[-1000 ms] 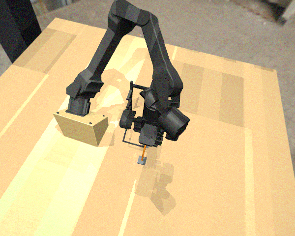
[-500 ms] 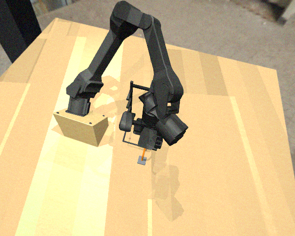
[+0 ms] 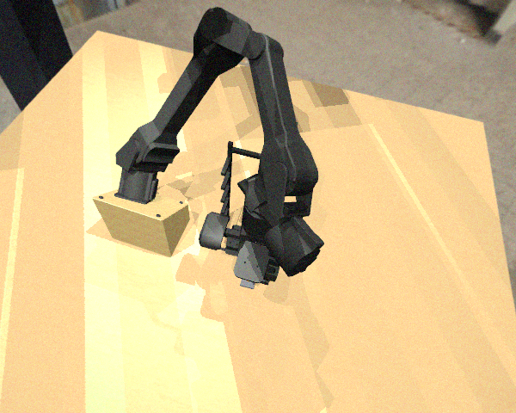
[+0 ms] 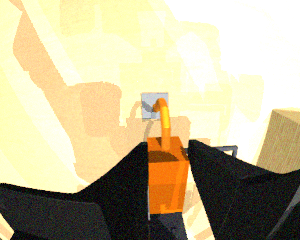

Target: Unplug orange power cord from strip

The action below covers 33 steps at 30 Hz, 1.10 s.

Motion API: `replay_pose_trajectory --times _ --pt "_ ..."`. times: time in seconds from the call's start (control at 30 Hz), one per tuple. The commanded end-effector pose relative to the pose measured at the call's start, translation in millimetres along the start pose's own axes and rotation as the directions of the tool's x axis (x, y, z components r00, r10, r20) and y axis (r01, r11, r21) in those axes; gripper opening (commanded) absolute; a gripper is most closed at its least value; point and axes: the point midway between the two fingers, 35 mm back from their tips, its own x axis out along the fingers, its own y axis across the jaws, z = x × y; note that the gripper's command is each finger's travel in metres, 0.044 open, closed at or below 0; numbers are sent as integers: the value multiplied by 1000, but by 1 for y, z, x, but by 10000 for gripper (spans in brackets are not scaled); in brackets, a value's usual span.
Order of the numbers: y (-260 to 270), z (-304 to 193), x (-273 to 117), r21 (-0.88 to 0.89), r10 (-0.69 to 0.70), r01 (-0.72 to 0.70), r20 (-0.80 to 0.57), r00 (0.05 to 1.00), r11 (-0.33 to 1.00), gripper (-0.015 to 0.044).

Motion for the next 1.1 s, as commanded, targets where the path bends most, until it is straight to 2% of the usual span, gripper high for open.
replay_pose_trajectory --times 0.0,0.43,0.53,0.7,1.07 --pt "-1 9 -3 9 8 -8 6 1000 1000 26" --pt "0 0 0 9 9 -9 4 1000 1000 367" --pt "1 13 -3 9 9 -9 6 1000 1000 440" --pt "-1 58 -12 8 9 -9 8 1000 1000 440" --pt "-1 60 -13 8 9 -9 8 1000 1000 440"
